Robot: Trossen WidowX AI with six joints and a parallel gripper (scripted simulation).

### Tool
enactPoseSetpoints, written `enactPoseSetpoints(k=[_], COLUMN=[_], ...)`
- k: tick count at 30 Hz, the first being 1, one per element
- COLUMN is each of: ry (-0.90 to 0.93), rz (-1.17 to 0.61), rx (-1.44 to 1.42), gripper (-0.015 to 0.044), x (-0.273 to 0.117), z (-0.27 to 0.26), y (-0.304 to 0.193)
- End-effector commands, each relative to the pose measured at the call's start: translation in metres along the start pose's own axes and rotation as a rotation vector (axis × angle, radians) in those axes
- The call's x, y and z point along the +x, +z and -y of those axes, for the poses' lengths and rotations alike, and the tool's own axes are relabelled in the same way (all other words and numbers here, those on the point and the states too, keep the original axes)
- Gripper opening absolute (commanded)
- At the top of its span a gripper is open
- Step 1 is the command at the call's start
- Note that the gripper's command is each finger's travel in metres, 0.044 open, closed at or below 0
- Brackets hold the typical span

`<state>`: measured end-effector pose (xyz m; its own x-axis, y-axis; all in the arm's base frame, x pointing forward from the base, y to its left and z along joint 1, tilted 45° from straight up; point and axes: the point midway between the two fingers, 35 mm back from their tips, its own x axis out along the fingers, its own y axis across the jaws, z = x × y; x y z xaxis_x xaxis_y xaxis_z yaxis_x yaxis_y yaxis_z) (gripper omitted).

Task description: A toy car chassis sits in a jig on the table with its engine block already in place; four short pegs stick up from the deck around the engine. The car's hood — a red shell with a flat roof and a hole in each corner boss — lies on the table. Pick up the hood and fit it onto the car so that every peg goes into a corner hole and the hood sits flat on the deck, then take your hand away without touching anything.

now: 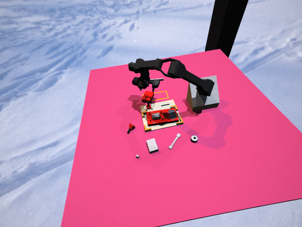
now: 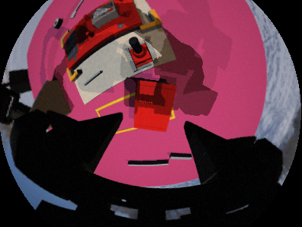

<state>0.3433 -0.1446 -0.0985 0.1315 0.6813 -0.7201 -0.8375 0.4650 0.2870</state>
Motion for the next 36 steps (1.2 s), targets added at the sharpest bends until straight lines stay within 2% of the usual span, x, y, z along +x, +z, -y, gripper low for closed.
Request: enactPoseSetpoints(k=[1,36], ry=[-0.001,-0.001], rz=[0.006,0.007], rx=[0.004,0.004], gripper=[0.0440,0.0440], x=[0.003,0.025], z=[0.000,-0.001], y=[0.000,0.001])
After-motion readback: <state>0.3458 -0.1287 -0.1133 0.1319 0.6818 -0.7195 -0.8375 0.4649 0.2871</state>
